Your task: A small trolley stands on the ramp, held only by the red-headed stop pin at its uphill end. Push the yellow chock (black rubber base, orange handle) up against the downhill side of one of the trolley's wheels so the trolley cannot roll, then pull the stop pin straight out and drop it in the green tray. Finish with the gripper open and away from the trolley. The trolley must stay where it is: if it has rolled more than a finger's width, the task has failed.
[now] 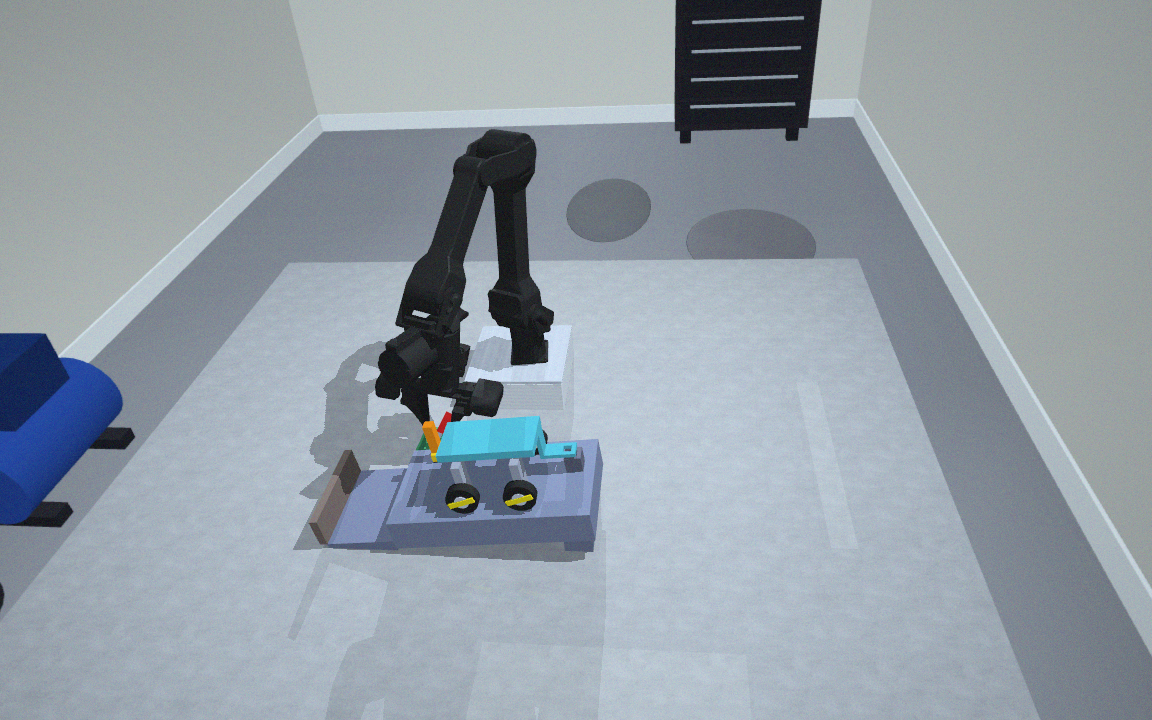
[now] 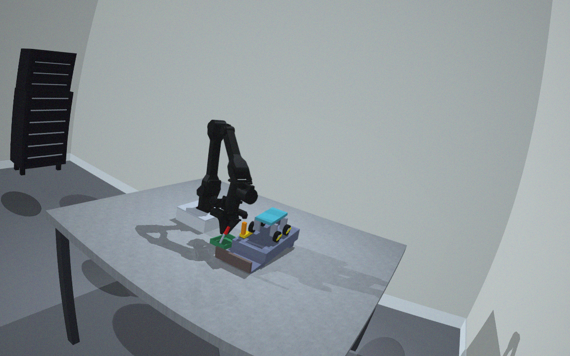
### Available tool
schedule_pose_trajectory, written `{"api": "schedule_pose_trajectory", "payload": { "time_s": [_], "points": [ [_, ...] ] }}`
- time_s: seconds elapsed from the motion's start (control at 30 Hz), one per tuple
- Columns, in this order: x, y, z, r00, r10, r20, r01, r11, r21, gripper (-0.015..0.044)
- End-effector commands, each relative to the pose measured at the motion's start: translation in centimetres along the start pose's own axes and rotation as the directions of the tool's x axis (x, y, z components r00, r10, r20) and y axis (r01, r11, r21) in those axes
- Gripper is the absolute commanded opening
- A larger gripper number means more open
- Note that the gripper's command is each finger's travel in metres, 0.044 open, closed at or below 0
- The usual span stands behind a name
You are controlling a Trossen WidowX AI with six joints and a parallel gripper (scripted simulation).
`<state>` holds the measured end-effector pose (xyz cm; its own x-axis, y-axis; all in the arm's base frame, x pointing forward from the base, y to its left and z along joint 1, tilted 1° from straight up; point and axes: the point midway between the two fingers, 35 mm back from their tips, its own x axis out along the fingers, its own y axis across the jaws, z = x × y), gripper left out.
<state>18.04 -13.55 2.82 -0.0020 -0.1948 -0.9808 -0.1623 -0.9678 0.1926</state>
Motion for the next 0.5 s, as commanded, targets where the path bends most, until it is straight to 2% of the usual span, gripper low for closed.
{"api": "schedule_pose_trajectory", "payload": {
  "time_s": [0.0,0.47],
  "points": [
    [0.09,-0.23,0.02,1.000,0.005,0.001,-0.005,1.000,0.003,0.0190],
    [0.37,-1.17,-0.01,1.000,0.004,0.001,-0.004,1.000,0.004,0.0190]
  ]
}}
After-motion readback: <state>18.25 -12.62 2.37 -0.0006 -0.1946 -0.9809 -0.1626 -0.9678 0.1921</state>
